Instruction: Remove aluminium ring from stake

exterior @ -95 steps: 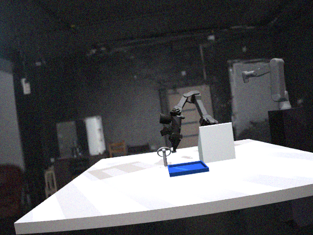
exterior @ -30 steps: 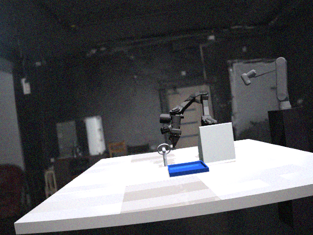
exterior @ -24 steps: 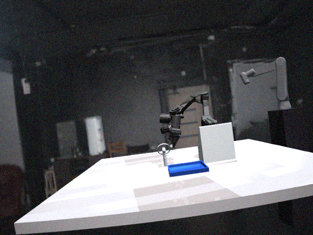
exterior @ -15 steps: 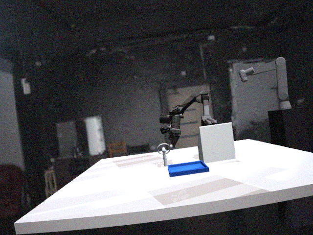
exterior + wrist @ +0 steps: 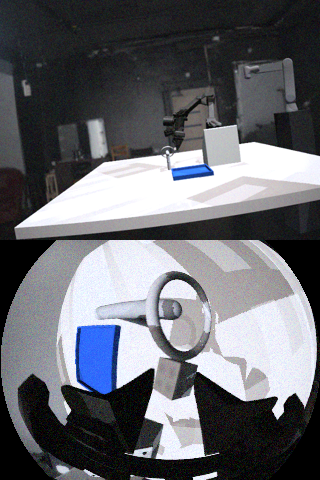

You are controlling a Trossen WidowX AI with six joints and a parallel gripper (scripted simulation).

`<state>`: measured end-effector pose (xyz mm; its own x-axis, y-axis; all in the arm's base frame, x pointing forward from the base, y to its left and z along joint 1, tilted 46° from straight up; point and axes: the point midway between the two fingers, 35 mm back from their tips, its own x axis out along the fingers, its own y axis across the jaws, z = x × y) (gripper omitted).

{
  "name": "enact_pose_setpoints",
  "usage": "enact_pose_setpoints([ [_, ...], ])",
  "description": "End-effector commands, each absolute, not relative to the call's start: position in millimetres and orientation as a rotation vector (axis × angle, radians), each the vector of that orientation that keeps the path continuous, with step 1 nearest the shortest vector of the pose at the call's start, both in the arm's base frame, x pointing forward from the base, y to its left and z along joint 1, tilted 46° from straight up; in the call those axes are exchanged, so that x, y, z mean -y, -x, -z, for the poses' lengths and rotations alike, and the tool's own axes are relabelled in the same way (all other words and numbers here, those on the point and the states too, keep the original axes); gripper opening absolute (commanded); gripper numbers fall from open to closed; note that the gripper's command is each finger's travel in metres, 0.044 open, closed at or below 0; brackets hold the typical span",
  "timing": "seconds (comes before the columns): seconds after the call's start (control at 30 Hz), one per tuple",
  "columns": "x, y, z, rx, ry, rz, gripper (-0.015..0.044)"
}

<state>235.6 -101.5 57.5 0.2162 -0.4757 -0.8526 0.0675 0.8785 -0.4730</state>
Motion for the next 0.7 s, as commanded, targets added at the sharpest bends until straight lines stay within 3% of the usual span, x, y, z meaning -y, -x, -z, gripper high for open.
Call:
enact_pose_setpoints([
  [0.0,101.8,-236.9,-60.5,-1.298,0.372,0.379,0.0],
  [0.67,111.9,-235.3,-71.1,-1.298,0.372,0.38,0.0],
])
